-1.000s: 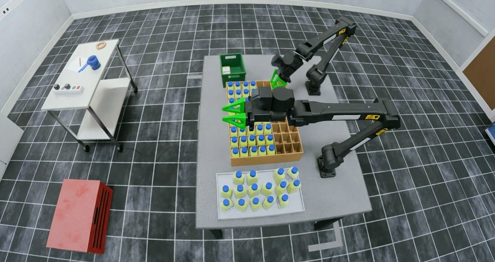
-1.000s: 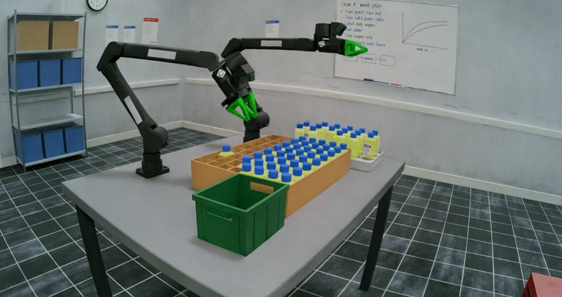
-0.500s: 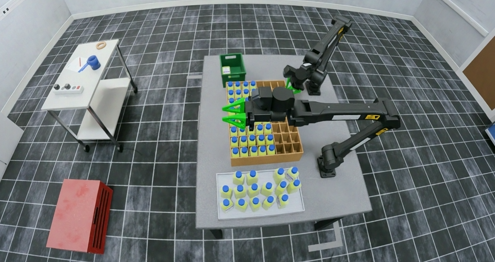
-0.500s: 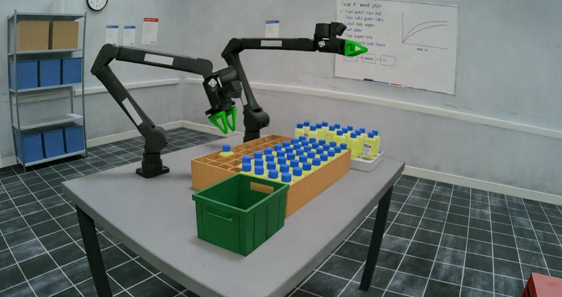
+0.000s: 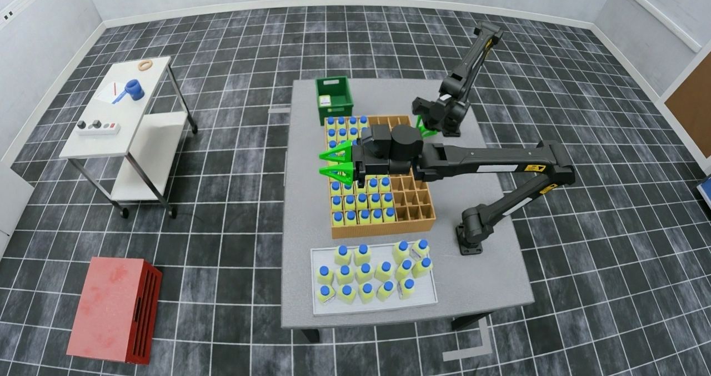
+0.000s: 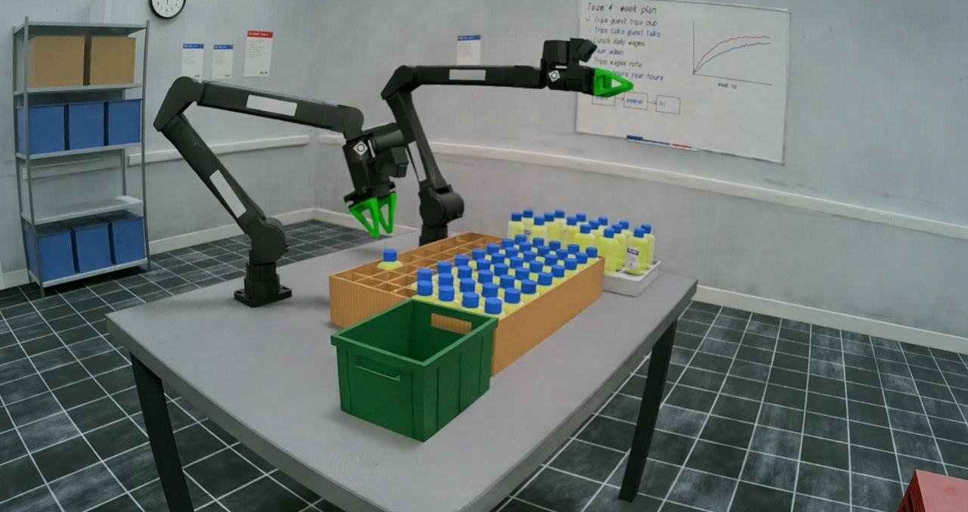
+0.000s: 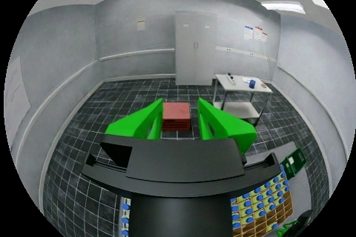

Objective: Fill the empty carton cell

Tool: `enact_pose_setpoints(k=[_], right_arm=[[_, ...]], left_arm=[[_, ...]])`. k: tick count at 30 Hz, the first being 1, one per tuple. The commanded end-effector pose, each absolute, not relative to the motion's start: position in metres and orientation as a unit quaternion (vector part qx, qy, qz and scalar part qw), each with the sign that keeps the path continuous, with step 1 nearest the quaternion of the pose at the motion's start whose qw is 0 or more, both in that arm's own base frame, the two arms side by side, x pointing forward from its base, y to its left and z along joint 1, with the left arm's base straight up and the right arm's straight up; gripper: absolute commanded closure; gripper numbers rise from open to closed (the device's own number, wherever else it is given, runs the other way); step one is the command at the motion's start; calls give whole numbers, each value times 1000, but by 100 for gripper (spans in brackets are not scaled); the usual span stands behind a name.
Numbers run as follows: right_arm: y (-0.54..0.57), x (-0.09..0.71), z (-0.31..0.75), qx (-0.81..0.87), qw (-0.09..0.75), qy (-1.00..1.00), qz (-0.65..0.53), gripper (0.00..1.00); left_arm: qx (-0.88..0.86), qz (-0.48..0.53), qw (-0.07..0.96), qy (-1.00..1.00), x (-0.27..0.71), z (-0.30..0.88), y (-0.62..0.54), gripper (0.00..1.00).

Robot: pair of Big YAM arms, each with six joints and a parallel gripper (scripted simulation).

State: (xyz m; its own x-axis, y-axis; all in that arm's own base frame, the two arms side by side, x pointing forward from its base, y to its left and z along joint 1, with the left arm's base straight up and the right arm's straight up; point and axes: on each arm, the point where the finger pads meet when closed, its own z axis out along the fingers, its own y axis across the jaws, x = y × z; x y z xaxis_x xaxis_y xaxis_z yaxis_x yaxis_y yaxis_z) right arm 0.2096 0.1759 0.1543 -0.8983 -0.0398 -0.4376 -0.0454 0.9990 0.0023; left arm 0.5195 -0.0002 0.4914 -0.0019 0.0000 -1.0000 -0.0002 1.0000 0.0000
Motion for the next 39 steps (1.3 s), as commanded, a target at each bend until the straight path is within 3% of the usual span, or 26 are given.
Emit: enact_pose_setpoints(k=[1,39], right_arm=[[181,212,168,-16,230,973,14,56],[178,239,119,-18,230,973,9,56]], left_arm=[[4,3,736,677,522,540,-3,58],[4,3,736,677,522,540,-3,58]])
